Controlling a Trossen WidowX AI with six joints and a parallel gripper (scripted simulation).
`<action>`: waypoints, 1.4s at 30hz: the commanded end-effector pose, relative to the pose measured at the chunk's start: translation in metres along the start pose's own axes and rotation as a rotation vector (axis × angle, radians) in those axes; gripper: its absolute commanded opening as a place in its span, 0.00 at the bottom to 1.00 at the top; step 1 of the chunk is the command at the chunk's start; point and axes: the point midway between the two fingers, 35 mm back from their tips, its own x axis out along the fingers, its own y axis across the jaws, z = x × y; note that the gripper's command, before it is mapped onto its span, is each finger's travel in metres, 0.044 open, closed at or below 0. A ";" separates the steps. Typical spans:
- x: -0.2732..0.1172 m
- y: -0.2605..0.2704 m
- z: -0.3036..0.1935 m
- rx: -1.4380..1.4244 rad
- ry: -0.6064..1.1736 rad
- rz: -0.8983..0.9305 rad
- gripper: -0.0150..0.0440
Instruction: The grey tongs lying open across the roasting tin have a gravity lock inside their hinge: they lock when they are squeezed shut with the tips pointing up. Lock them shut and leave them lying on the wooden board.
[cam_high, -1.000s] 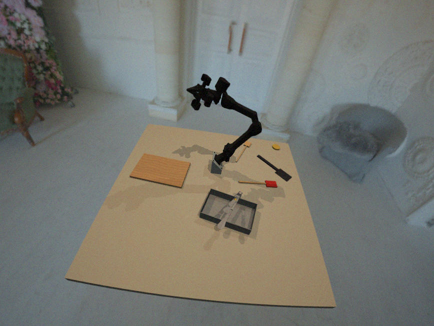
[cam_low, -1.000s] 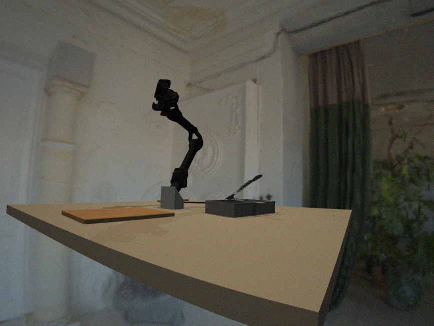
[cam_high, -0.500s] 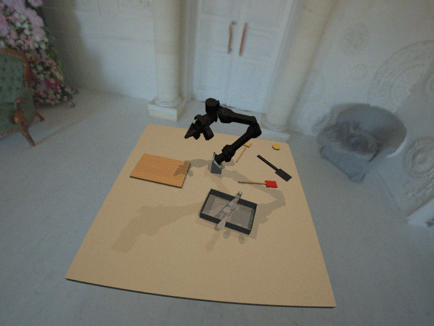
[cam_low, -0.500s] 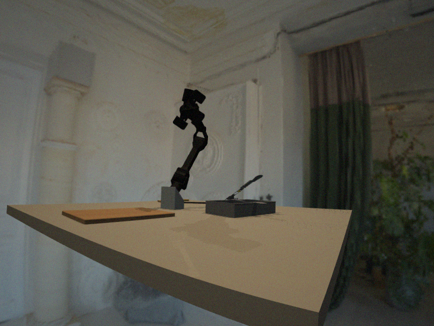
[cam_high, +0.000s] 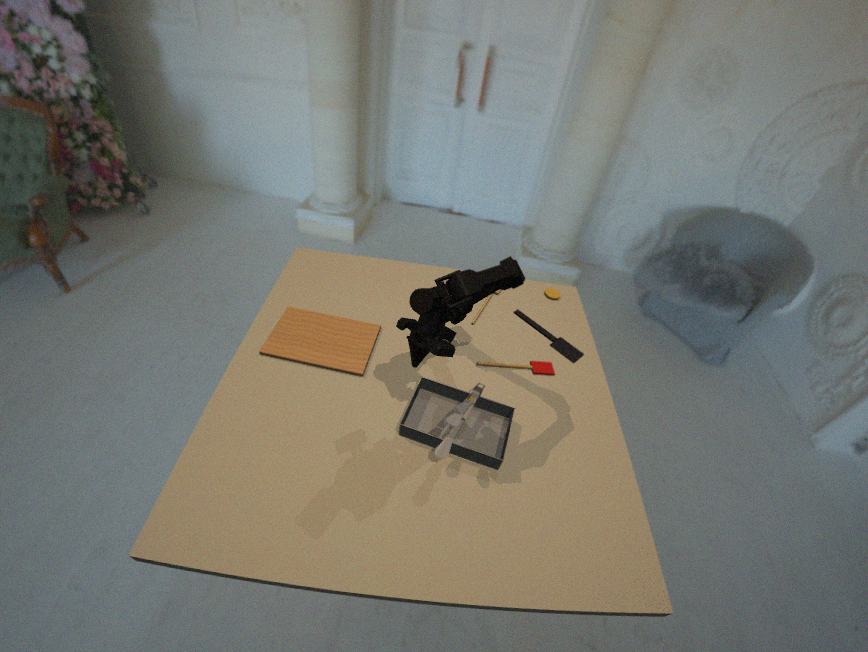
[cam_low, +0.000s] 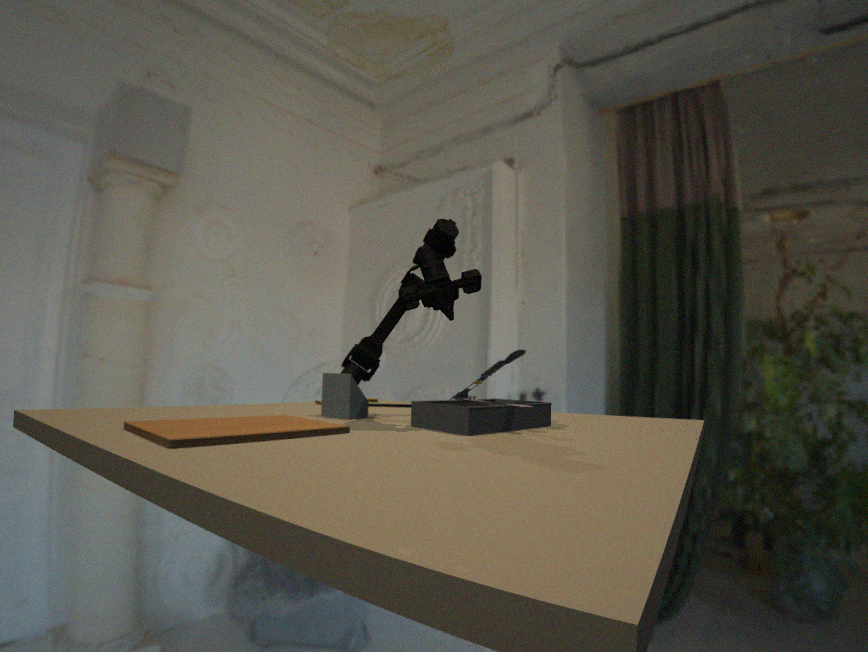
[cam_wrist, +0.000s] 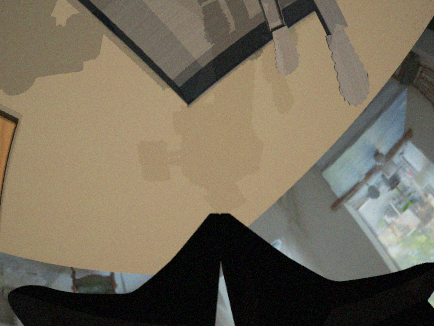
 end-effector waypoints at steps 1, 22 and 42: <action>0.037 -0.017 0.064 -0.223 -0.248 0.068 0.00; 0.063 -0.027 0.140 -0.457 -0.534 0.115 0.00; 0.091 -0.020 0.154 -0.501 -0.531 0.149 0.00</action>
